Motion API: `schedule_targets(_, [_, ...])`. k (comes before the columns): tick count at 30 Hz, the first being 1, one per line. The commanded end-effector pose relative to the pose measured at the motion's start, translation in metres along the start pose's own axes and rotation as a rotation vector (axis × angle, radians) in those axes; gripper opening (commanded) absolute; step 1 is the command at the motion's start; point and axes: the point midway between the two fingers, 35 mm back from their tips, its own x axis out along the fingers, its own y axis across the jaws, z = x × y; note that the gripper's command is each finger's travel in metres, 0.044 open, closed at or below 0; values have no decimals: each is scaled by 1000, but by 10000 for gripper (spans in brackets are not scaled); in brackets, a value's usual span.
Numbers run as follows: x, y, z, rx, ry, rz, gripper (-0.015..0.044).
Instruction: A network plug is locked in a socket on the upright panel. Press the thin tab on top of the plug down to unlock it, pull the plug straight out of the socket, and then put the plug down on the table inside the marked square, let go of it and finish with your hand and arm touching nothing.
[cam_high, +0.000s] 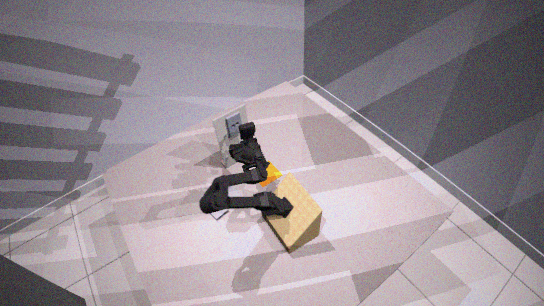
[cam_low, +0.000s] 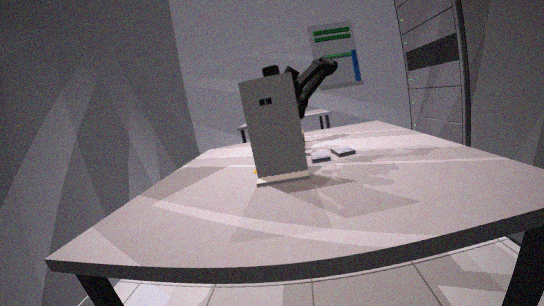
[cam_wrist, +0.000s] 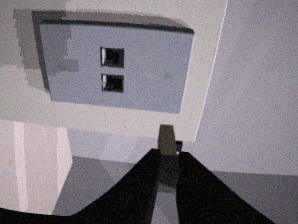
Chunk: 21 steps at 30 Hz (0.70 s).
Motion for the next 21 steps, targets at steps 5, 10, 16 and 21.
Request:
schedule_targets(5, [-6, -14, 4, -12, -12, -10, 0])
schedule_targets(10, [0, 2, -5, -19, 12, 64, 0])
schedule_targets(16, [7, 29, -19, -27, 44, 194, 0])
schedule_targets(21, [10, 53, -30, -32, 64, 304, 0])
